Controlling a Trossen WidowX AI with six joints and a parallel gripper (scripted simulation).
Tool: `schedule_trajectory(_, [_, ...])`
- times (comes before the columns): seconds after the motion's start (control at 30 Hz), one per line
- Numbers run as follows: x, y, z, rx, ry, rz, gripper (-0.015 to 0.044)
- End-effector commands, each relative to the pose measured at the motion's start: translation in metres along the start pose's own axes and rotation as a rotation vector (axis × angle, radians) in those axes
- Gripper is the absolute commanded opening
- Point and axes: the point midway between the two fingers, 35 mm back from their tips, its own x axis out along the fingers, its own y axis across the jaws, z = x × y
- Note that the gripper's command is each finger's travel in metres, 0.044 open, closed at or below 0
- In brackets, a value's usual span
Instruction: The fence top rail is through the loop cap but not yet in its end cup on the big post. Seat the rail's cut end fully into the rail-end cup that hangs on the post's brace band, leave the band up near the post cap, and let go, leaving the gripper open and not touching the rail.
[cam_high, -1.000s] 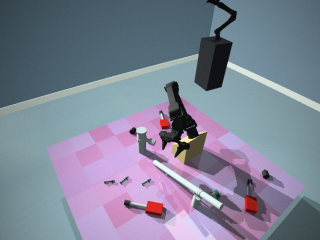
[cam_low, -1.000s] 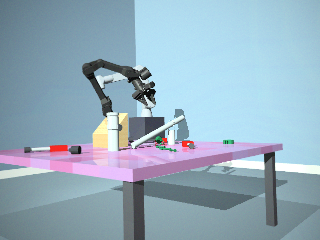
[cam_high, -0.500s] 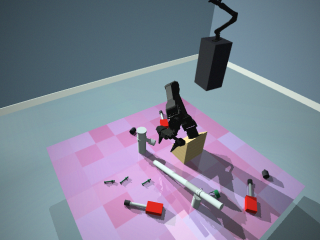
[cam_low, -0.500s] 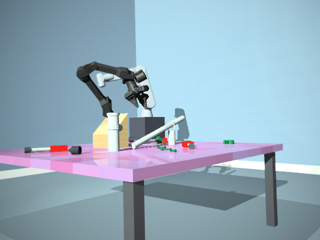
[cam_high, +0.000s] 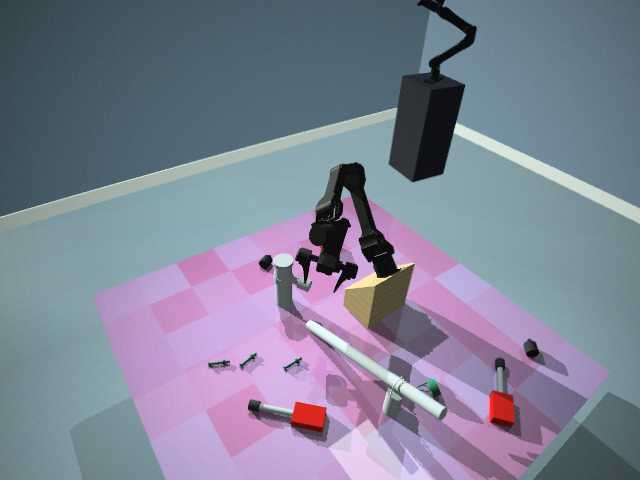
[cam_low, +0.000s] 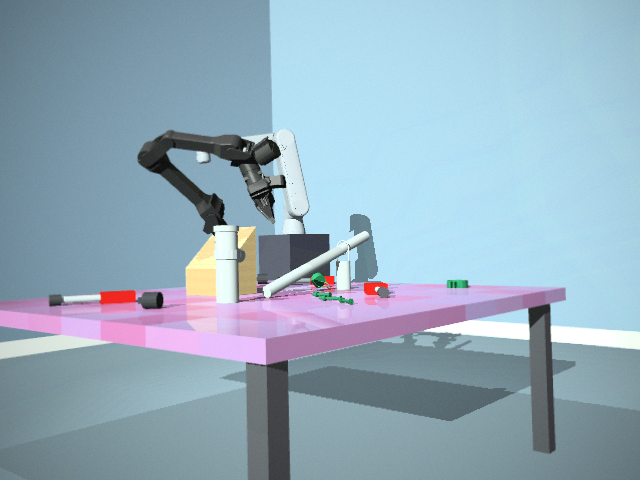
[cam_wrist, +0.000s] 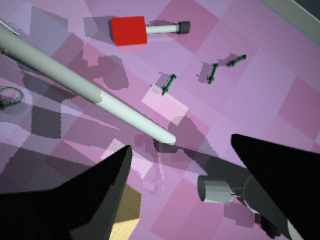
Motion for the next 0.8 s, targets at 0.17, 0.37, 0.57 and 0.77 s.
schedule_trajectory(0.17, [-0.011,-0.045,-0.074,-0.645,-0.099,0.060,0.0440])
schedule_trajectory(0.37, [-0.019,-0.053,-0.096,-0.833,-0.120,0.028,0.0440])
schedule_trajectory(0.57, [-0.024,-0.057,-0.111,-1.066,-0.127,-0.008,0.0440])
schedule_trajectory(0.77, [-0.027,-0.059,-0.116,-1.334,-0.126,-0.035,0.0440])
